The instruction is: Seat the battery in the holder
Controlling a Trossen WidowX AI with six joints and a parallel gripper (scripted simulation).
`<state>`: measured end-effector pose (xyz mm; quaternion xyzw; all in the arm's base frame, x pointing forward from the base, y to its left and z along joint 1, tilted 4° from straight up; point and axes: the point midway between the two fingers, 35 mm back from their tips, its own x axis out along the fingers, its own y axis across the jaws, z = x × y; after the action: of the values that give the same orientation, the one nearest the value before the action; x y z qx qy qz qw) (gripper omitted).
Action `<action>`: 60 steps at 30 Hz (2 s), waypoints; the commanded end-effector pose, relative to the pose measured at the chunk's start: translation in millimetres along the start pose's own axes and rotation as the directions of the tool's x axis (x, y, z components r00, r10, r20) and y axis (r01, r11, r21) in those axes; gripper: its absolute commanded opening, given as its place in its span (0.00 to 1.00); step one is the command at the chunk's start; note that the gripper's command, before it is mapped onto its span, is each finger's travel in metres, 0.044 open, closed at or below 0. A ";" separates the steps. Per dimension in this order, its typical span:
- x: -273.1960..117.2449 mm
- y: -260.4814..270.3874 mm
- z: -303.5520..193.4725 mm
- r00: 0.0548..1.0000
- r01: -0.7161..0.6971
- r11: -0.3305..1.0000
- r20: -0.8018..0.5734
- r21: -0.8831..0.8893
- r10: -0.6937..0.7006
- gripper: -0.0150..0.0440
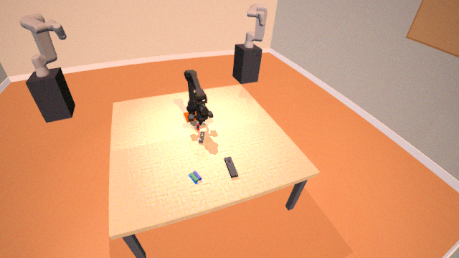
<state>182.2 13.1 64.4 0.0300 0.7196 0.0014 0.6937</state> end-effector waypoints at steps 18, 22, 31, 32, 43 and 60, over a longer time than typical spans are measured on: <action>0.6 -35.0 -1.2 1.000 0.005 1.000 -0.002 -0.005 -0.005 0.25; 0.6 -41.6 -2.2 1.000 0.005 1.000 -0.002 -0.005 -0.005 0.25; -42.8 -41.5 1.5 1.000 0.004 1.000 -0.001 -0.003 -0.004 0.25; -49.5 -42.0 1.2 1.000 0.004 1.000 -0.001 -0.003 -0.004 0.25; -79.4 -43.6 -2.4 1.000 0.006 1.000 -0.002 -0.005 -0.006 0.25; -34.4 -57.1 -0.2 1.000 0.004 0.535 -0.001 0.845 -0.006 0.64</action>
<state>184.1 -40.2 119.8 0.2132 0.6890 -0.1909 0.6658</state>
